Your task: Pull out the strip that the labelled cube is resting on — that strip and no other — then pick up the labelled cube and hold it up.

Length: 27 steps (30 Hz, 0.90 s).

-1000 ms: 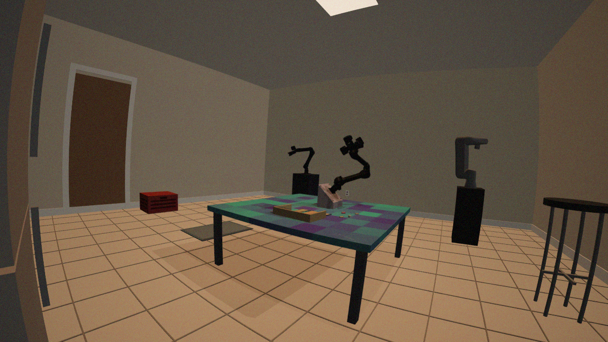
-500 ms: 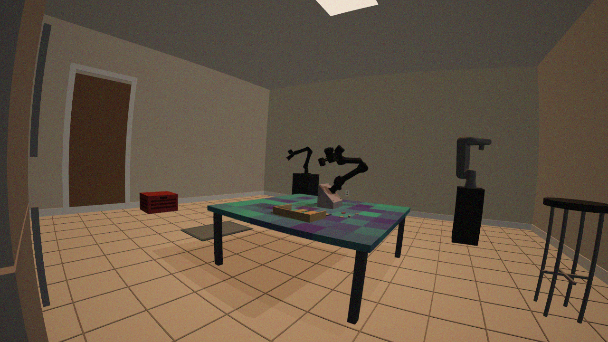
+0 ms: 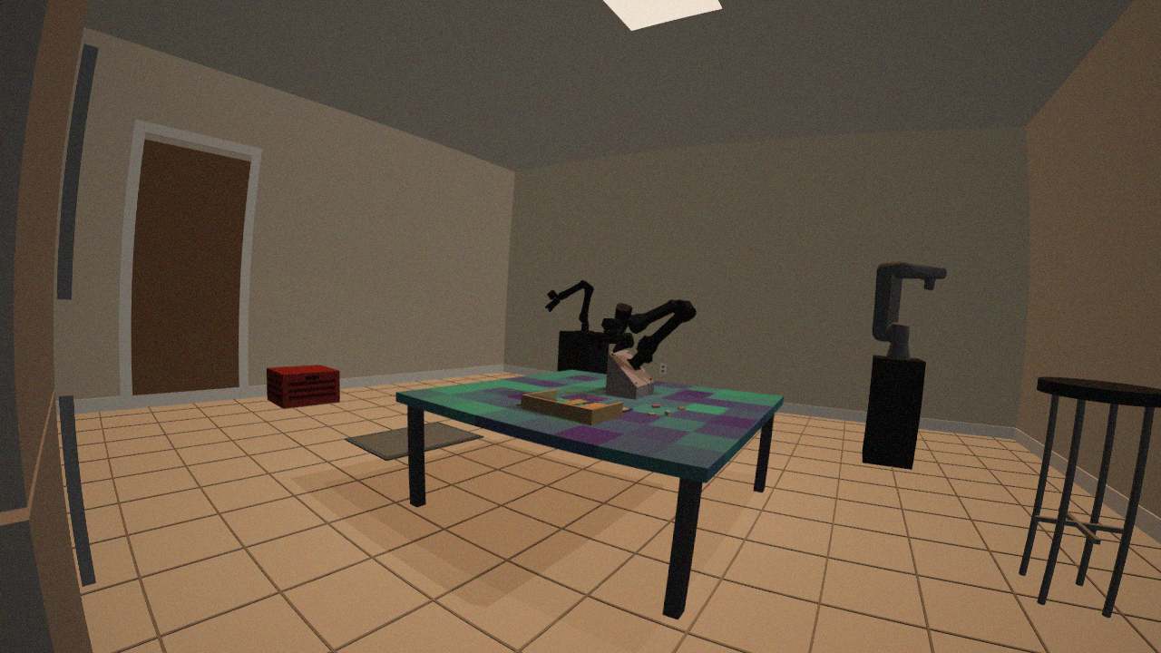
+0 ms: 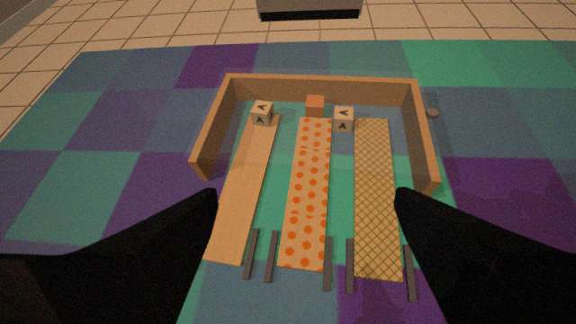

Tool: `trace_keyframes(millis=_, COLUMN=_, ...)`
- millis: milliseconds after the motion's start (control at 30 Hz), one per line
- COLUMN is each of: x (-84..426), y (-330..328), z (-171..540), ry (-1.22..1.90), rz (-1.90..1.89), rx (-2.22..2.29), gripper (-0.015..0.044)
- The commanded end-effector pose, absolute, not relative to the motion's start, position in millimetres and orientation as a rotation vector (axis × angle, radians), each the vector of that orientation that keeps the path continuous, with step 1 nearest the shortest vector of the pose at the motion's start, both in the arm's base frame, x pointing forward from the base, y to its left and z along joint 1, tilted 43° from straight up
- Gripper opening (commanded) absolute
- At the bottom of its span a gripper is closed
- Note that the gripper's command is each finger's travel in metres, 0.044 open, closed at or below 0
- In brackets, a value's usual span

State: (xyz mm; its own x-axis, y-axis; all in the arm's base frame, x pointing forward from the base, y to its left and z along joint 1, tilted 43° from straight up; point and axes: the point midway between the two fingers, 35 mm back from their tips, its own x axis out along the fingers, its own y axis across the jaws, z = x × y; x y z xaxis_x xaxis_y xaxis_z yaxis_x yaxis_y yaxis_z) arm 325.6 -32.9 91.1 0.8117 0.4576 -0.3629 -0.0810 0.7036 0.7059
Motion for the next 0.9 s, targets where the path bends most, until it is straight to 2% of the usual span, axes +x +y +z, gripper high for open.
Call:
trace_keyframes(millis=0, x=319, y=-27, z=76, ry=0.581, rz=0.333, rx=0.679, gripper=0.04)
trace_keyframes(millis=400, x=319, y=-27, z=76, ry=0.581, rz=0.333, rx=0.679, gripper=0.04)
trace_keyframes(millis=867, x=384, y=52, z=71, ry=1.09, rz=0.465, rx=0.729, gripper=0.0033)
